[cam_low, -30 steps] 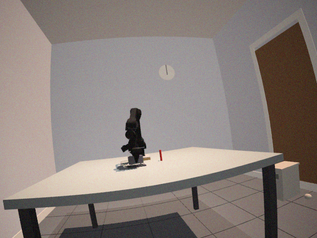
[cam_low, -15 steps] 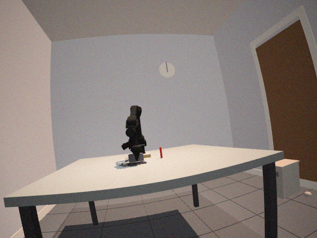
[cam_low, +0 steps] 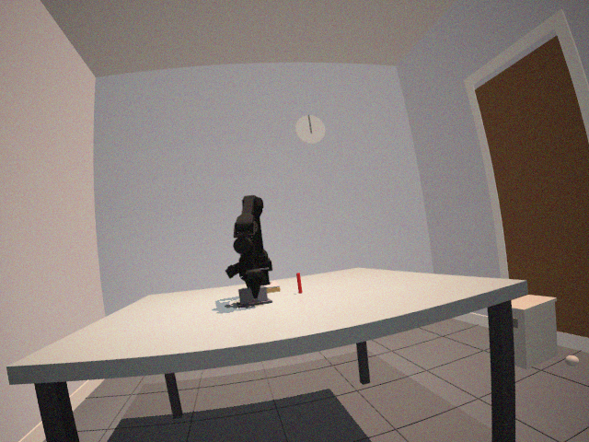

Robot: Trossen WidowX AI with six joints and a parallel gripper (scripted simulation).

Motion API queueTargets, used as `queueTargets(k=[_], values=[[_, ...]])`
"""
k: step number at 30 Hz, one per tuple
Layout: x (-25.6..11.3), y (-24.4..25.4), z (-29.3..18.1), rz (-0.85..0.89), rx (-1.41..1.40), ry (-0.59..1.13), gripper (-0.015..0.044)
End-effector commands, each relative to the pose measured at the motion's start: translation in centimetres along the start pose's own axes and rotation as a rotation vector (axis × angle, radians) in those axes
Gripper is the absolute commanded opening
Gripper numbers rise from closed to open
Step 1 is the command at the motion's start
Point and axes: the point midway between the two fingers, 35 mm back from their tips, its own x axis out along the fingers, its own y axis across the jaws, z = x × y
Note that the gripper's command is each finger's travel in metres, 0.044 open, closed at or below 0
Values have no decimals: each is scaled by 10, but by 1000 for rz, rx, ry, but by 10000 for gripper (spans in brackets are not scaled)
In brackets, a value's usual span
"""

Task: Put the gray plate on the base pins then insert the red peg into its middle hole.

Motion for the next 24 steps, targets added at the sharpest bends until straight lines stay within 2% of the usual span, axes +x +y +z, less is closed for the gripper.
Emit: queueTargets(k=[1, 9, 18, 24], values=[[-9, 2, 1, 0, 0, 0, 440], [-114, 1, 1, -4, 1, 6, 440], [-116, 5, 0, -4, -4, 6, 440], [-120, -10, -85, -7, -139, 14, 440]])
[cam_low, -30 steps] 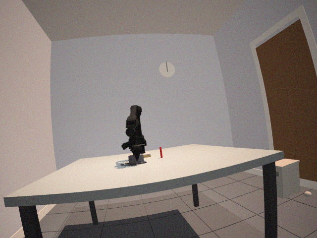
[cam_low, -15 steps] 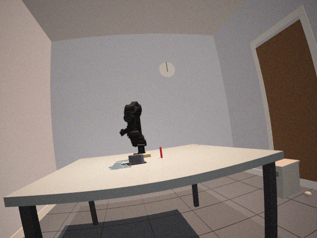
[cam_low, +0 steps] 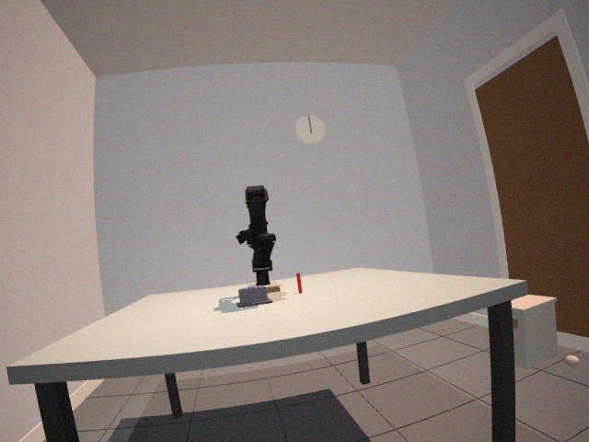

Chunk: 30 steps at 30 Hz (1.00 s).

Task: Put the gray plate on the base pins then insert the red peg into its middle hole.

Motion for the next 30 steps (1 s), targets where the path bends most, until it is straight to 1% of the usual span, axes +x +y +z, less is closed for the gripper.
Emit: queueTargets(k=[1, 7, 10, 13, 17, 20, 24, 30], values=[[-3, -10, -50, 3, -87, 1, 440], [-3, -50, -128, 2, -241, 10, 440], [-2, -70, -151, 3, -300, 13, 440], [0, -71, -153, 3, -304, 13, 440], [31, -72, -154, 3, -304, 13, 440], [33, -72, -154, 3, -304, 13, 440], [47, -73, -156, 3, -304, 13, 440], [53, -72, -156, 3, -304, 13, 440]])
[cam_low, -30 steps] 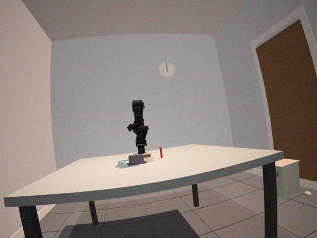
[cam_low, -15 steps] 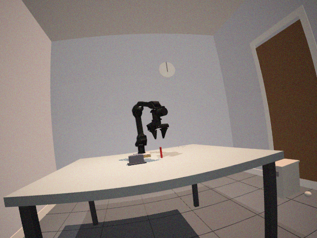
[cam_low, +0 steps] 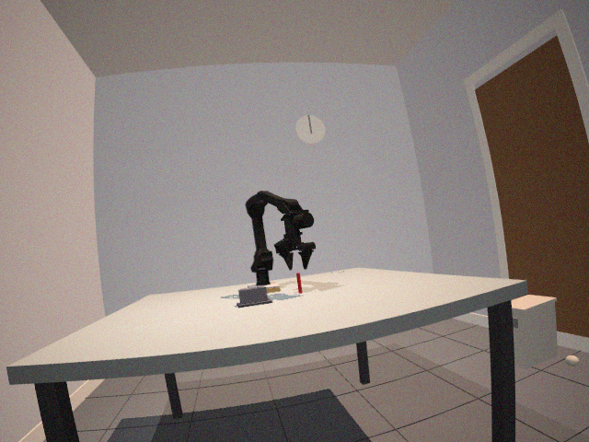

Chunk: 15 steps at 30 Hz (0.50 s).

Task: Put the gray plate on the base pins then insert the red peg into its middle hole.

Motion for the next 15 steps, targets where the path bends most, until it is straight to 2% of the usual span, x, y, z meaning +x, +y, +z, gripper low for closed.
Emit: queueTargets(k=[1, 15], values=[[6, 0, 1, -4, 6, -6, 440], [29, 0, 0, -4, 6, -6, 440]])
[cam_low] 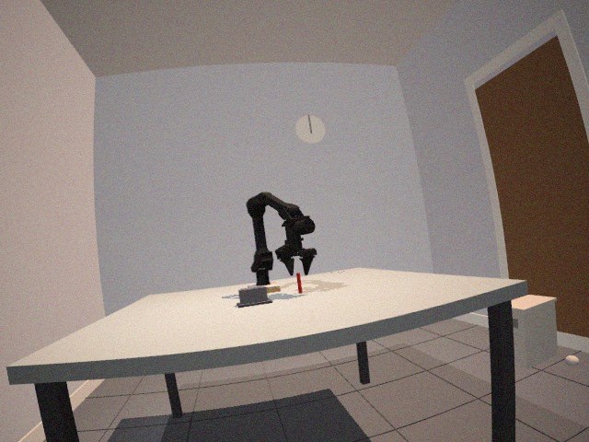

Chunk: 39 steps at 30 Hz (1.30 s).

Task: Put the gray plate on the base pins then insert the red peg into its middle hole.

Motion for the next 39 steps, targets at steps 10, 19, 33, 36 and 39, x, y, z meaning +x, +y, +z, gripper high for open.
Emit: queueTargets(k=[10, 19, 33, 36, 39], values=[[22, -2, 1, -8, 6, -6, 440], [30, -3, 1, -8, 6, -6, 387], [30, -3, 1, -8, 6, -6, 20], [30, -3, 1, -8, 6, -6, 0], [30, -3, 1, -8, 6, -6, 0]])
